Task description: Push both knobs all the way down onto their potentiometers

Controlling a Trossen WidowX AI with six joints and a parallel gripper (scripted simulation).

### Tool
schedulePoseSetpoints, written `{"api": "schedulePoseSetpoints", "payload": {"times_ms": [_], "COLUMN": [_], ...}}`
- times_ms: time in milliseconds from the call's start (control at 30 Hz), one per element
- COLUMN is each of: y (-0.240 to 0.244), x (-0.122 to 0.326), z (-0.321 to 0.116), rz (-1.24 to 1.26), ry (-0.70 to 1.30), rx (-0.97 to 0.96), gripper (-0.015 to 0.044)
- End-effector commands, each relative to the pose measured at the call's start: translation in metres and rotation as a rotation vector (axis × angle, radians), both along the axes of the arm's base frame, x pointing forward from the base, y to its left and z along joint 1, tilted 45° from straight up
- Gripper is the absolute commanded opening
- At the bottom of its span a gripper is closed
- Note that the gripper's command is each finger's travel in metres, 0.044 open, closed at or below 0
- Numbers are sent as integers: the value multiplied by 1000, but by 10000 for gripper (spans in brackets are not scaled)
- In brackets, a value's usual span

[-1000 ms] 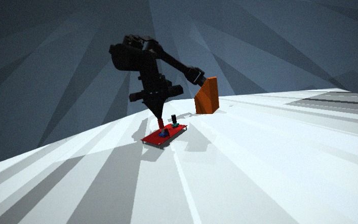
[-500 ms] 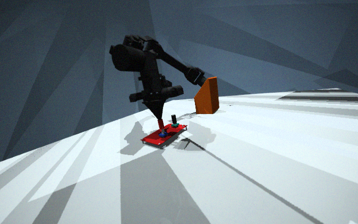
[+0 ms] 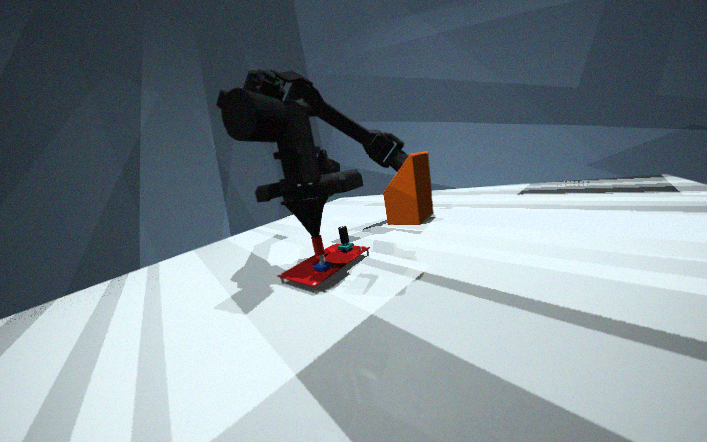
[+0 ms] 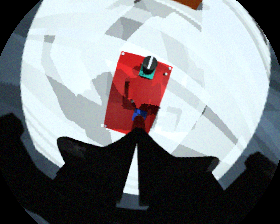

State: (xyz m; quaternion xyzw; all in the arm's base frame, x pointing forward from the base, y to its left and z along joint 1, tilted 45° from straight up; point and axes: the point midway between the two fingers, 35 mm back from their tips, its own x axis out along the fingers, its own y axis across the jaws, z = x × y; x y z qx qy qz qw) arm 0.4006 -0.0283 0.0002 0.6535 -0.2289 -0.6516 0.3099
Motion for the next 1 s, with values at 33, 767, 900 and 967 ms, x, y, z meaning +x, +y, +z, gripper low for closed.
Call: {"api": "schedulePoseSetpoints", "payload": {"times_ms": [33,767,900,967], "y": [-8,-13,-13,-14], "x": [1,1,1,1], "z": [-6,-11,-11,-12], "rz": [-10,-10,-10,-10], "ry": [-3,-3,-3,-3], "rx": [-1,-2,-2,-2], "gripper": [0,0,0,0]}}
